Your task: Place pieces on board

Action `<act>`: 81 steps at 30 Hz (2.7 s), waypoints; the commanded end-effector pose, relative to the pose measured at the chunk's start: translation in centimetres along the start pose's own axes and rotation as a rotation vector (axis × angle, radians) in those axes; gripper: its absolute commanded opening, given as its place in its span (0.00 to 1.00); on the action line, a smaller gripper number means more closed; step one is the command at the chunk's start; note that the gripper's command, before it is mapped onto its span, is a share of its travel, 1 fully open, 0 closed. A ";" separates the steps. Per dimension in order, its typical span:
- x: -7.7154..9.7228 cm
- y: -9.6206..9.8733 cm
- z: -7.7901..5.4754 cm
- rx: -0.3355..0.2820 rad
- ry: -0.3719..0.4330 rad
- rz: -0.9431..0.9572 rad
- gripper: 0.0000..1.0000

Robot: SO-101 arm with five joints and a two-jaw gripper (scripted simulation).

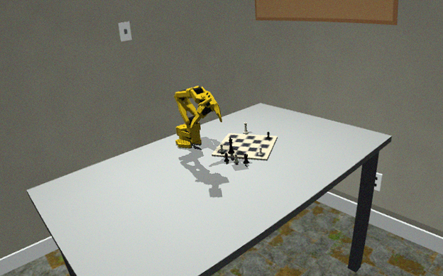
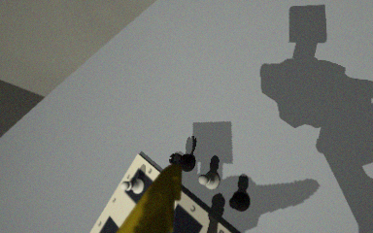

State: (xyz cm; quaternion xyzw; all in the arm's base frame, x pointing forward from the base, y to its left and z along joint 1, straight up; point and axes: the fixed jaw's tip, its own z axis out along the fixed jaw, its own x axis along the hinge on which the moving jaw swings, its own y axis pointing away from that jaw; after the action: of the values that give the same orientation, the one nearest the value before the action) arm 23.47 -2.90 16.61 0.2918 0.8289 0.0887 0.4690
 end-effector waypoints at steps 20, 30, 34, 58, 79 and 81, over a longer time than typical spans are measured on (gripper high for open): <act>8.1 6.2 -9.1 -0.495 0.120 -0.710 0.48; 10.2 6.1 -12.0 -0.669 0.112 -0.916 0.41; 10.4 6.1 -12.2 -0.681 0.111 -0.929 0.40; 10.4 6.0 -12.3 -0.686 0.111 -0.935 0.40; 9.6 7.0 -12.1 -0.640 0.166 -0.948 0.36; 9.3 7.5 -11.9 -0.621 0.189 -0.953 0.34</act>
State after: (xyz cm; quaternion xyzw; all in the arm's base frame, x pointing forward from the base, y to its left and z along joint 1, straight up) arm 12.50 9.85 19.16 -0.2737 0.8295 0.1435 0.4652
